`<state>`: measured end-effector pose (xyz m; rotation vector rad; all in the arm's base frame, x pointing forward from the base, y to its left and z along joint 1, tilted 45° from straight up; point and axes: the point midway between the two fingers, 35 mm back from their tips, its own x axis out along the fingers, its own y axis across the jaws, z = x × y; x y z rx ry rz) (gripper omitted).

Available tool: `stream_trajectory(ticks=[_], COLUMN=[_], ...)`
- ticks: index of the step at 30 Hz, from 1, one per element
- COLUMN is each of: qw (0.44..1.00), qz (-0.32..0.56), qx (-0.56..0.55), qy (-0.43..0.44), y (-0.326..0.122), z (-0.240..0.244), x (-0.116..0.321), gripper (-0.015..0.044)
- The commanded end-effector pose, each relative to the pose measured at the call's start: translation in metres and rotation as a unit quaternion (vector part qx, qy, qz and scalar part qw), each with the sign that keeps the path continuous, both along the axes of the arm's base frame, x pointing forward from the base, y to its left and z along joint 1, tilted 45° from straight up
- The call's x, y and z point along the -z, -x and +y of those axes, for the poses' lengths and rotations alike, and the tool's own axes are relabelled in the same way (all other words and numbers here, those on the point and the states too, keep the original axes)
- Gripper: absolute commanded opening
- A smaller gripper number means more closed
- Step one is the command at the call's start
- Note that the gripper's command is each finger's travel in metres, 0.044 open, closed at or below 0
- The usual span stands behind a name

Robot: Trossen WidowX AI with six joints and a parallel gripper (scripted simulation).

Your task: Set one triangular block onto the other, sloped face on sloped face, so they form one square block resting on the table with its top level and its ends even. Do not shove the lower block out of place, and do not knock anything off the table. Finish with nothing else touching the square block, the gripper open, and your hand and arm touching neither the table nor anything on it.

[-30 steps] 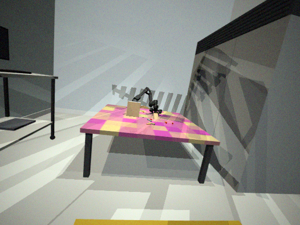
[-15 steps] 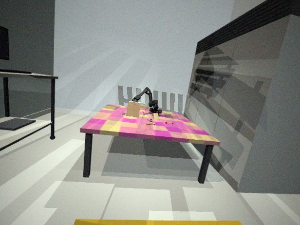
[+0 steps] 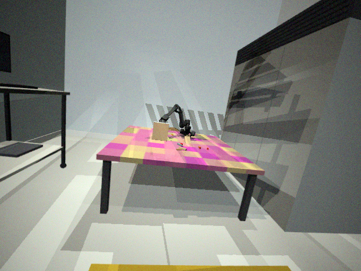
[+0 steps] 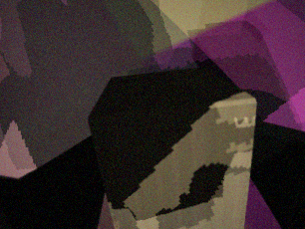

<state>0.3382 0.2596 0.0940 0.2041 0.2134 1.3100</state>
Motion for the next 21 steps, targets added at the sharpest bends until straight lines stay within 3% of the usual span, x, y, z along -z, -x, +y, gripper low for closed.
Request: stream_trajectory(ticks=[1, 14, 21], qw=[1.0, 1.0, 1.0], qz=[-0.009, -0.009, -0.009], qx=[0.003, 0.004, 0.004], qy=[-0.001, 0.0, 0.0], y=[-0.004, -0.001, 0.0], z=[-0.016, -0.06, -0.063], x=[-0.018, -0.061, -0.063], gripper=[0.0, 0.0, 0.0])
